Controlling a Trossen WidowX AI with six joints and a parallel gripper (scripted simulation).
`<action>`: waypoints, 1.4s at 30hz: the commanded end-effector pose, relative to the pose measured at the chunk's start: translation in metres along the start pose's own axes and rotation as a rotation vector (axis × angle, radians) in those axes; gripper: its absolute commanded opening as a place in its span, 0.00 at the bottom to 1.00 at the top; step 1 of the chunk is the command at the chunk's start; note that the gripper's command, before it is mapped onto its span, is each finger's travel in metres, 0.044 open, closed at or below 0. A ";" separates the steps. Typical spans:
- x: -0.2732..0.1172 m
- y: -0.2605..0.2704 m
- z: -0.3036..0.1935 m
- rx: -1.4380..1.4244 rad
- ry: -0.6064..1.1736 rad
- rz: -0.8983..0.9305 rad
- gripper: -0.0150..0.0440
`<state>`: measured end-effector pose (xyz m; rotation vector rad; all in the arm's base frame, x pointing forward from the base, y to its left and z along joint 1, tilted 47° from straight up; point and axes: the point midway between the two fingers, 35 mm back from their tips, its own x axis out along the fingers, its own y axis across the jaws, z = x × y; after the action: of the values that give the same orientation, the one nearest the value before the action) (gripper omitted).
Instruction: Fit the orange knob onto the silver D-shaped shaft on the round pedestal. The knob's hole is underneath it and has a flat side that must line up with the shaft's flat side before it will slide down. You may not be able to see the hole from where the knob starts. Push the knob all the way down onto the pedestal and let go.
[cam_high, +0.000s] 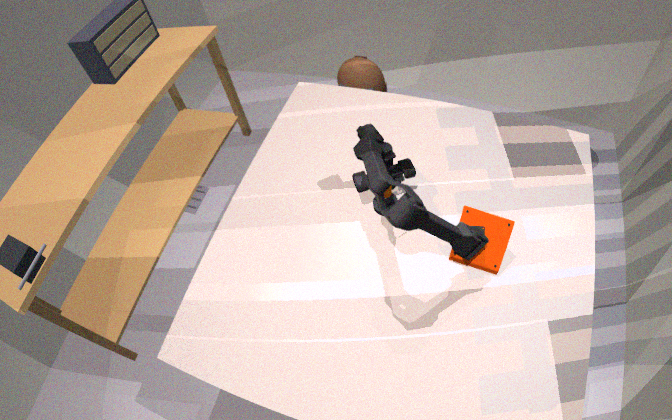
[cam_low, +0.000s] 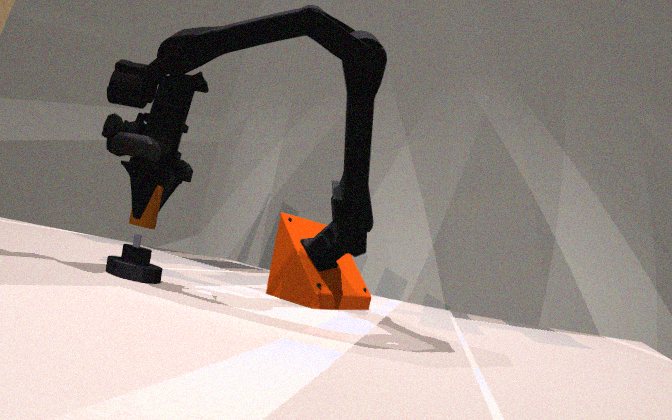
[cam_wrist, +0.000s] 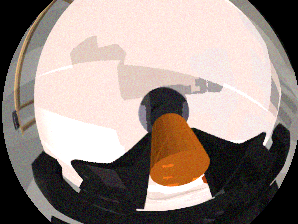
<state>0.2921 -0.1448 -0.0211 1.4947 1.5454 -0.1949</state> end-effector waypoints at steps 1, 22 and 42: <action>0.001 0.001 0.000 -0.096 0.000 0.004 0.25; 0.003 0.001 0.000 -0.519 -0.001 0.004 0.25; 0.004 0.001 0.000 -0.922 -0.002 0.004 0.25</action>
<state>0.2931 -0.1423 -0.0239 0.8152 1.3651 0.4184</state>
